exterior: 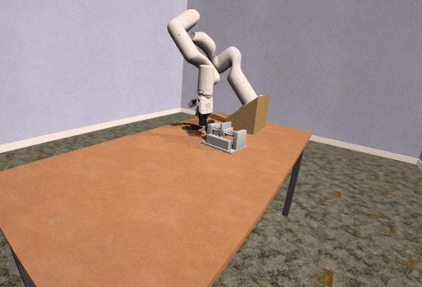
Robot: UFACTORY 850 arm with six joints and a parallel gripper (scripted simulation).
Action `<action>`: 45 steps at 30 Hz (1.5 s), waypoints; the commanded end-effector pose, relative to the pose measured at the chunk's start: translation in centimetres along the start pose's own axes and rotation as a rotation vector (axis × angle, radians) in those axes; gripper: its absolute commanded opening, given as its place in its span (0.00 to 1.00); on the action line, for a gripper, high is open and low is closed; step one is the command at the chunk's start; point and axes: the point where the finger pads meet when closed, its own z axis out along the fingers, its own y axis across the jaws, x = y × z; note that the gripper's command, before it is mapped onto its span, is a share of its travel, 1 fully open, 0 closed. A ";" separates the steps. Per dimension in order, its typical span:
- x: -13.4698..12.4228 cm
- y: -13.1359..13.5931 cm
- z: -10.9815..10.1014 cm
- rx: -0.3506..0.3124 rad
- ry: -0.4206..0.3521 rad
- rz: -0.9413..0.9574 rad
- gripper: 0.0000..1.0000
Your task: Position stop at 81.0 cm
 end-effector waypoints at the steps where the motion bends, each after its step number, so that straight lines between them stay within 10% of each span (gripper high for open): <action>1: 0.0 -0.3 0.3 0.000 0.000 0.000 0.06; 45: 0.0 0.3 4.3 0.000 0.000 0.000 0.06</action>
